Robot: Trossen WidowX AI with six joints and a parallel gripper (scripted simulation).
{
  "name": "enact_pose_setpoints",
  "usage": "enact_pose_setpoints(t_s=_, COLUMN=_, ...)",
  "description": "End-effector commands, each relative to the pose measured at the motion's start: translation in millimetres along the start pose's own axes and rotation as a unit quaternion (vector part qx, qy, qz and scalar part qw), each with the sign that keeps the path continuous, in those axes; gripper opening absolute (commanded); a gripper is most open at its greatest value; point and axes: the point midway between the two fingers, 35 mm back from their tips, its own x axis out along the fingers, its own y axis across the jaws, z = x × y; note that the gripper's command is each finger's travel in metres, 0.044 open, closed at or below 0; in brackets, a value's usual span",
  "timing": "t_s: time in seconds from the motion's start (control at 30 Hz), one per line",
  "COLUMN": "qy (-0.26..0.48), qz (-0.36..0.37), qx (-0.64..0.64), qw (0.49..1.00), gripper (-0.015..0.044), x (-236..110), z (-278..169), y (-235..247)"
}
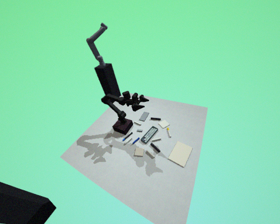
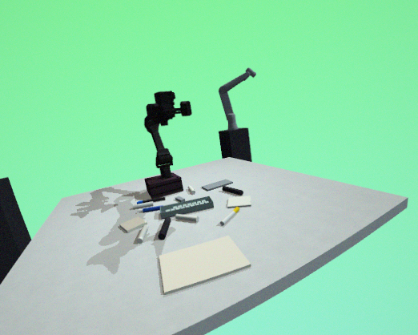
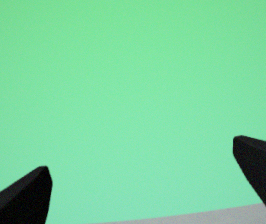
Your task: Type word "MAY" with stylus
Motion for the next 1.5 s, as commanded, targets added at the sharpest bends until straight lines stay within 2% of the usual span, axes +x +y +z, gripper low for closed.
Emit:
enact_pose_setpoints(t_s=0.0, qy=0.005, qz=0.001, qx=0.001, qw=1.0, gripper=0.0414, x=2, z=-2, y=0)
enact_pose_setpoints(t_s=0.07, qy=0.049, qz=0.005, qx=0.012, qw=0.999, gripper=0.0361, x=14, z=-19, y=3)
enact_pose_setpoints(t_s=0.27, qy=0.247, qz=0.015, qx=0.057, qw=0.967, gripper=0.0204, x=52, z=-107, y=21)
enact_pose_setpoints(t_s=0.53, qy=0.487, qz=-0.003, qx=0.092, qw=0.868, gripper=0.0, x=55, z=-224, y=46)
enact_pose_setpoints(t_s=0.77, qy=0.666, qz=-0.045, qx=0.101, qw=0.738, gripper=0.0, x=28, z=-309, y=55)
enact_pose_setpoints(t_s=0.9, qy=0.737, qz=-0.07, qx=0.099, qw=0.665, gripper=0.0, x=8, z=-343, y=58)
enact_pose_setpoints(t_s=1.33, qy=0.74, qz=-0.072, qx=0.099, qw=0.661, gripper=0.0, x=7, z=-344, y=59)
enact_pose_setpoints(t_s=1.4, qy=0.74, qz=-0.072, qx=0.098, qw=0.661, gripper=0.0, x=6, z=-344, y=46)
enact_pose_setpoints(t_s=1.47, qy=0.74, qz=-0.073, qx=0.097, qw=0.661, gripper=0.0, x=-2, z=-345, y=14)
